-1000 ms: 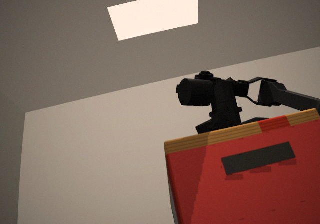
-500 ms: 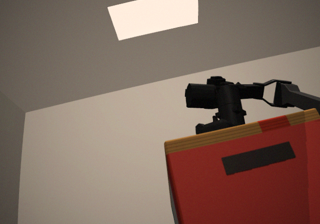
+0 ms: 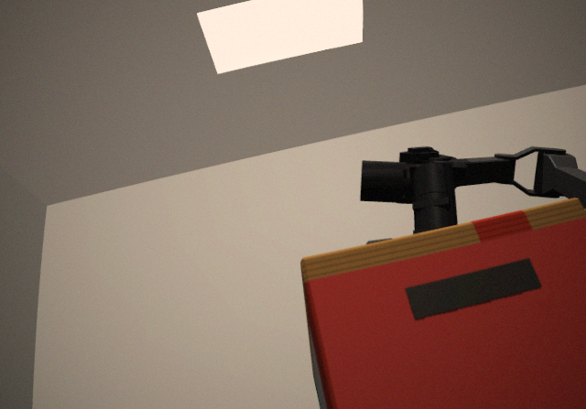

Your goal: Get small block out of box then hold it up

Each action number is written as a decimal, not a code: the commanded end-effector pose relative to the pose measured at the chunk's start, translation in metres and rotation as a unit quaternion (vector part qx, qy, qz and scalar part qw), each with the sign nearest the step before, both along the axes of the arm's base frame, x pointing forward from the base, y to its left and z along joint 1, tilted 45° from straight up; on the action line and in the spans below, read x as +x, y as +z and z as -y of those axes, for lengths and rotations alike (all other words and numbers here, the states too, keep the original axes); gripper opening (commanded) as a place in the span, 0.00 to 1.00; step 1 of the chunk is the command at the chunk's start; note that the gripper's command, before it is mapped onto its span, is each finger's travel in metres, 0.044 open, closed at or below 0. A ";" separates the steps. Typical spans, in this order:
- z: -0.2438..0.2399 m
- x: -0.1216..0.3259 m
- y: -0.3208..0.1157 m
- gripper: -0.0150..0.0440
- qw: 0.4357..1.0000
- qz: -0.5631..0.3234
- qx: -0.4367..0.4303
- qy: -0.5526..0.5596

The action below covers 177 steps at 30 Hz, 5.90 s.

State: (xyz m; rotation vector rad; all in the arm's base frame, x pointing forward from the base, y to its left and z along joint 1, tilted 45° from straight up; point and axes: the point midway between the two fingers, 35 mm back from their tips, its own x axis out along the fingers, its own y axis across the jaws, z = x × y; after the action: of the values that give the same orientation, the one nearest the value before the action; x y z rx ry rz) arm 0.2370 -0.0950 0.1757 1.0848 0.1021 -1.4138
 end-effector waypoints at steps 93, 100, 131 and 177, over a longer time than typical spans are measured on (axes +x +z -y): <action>0.077 -0.019 -0.057 0.25 0.840 0.423 0.164 -0.297; 0.070 -0.020 -0.052 0.25 0.856 0.405 0.156 -0.281; 0.043 -0.024 -0.056 0.25 0.994 -0.059 -0.019 0.091; 0.011 -0.033 -0.045 0.25 0.473 -0.658 -0.222 0.542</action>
State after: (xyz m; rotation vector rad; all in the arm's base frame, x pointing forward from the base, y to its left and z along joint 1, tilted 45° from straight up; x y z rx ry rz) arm 0.2037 -0.1072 0.1287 -0.6789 1.1932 -0.6564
